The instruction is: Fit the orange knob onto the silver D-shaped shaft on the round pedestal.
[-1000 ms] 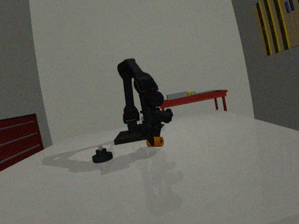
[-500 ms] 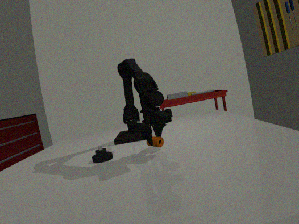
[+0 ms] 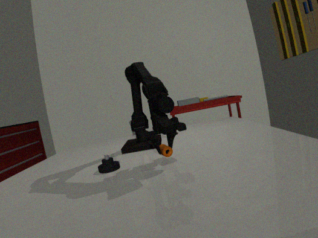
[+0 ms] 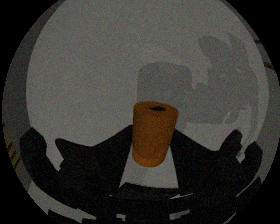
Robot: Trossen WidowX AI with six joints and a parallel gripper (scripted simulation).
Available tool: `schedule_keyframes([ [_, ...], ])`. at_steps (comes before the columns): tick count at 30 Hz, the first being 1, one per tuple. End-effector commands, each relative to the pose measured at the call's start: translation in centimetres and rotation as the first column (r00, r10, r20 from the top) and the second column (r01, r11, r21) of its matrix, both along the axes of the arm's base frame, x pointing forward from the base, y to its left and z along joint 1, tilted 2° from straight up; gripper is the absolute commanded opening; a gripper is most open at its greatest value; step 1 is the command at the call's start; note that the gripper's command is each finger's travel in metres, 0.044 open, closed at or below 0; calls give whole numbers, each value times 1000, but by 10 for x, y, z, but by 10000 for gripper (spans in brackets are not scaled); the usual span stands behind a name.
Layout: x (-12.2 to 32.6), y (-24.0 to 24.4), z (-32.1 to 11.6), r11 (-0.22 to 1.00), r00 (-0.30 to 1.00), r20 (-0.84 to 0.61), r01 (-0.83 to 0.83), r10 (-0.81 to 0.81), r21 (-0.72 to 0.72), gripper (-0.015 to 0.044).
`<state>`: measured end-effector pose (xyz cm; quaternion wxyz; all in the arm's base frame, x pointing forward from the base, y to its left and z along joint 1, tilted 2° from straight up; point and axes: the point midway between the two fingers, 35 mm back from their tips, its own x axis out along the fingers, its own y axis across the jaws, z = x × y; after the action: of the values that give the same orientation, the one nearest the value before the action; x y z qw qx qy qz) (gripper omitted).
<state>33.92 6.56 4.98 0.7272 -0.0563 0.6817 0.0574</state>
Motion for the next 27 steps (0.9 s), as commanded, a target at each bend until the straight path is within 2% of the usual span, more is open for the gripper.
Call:
schedule_keyframes([
  [1,0,0,2,991,991,4,135,-135,9,180],
  [10,0,0,2,984,984,3,178,-178,12,180],
  [17,0,0,2,918,918,-3,396,-397,27,180],
  [27,0,0,2,750,751,-16,660,-660,44,180],
])
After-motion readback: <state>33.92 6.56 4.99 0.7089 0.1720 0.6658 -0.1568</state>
